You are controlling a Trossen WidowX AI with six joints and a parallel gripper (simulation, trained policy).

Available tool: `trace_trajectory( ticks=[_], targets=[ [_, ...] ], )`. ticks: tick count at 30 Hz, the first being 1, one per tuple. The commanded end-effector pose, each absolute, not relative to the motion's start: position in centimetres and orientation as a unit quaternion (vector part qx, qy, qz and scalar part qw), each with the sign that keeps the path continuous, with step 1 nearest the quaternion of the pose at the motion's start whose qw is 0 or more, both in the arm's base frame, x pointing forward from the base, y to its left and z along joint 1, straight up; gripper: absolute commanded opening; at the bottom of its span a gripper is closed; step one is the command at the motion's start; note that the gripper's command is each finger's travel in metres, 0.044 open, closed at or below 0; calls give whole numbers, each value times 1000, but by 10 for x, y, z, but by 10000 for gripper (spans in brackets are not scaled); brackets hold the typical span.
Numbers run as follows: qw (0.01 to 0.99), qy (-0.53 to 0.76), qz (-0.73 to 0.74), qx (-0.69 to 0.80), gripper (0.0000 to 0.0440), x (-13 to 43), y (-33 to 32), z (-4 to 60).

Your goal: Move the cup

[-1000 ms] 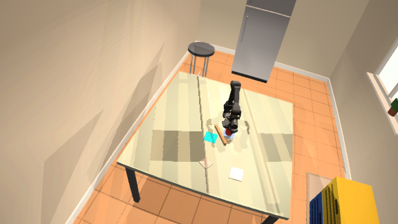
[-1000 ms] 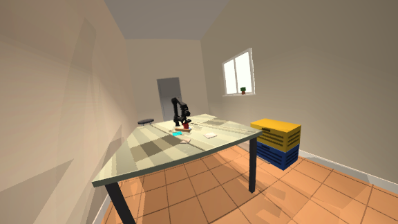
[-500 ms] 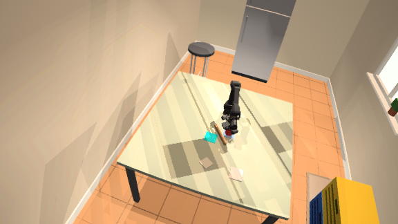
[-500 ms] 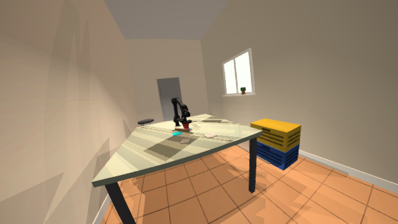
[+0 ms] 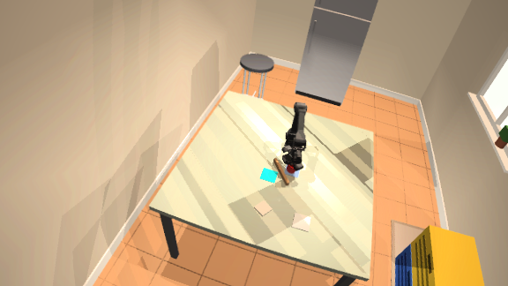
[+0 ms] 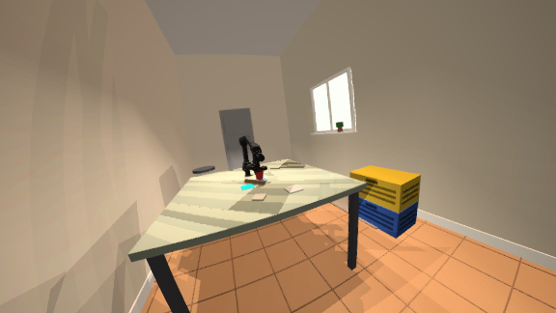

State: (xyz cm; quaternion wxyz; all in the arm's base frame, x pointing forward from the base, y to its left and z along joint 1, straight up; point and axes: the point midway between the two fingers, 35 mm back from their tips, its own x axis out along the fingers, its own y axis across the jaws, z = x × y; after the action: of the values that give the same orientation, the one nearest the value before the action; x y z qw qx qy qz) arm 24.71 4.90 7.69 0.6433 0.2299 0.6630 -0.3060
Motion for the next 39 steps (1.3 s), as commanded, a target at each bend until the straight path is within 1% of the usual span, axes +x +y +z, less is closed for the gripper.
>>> trace_trajectory(
  ticks=[1,21,30,39],
  targets=[
    [650,649,-307,250,16,253,46,92],
    [669,580,-328,331,0,286,12,139],
    [679,543,-342,356,0,307,-15,142],
    [684,516,-356,373,0,325,-41,131]
  ],
)
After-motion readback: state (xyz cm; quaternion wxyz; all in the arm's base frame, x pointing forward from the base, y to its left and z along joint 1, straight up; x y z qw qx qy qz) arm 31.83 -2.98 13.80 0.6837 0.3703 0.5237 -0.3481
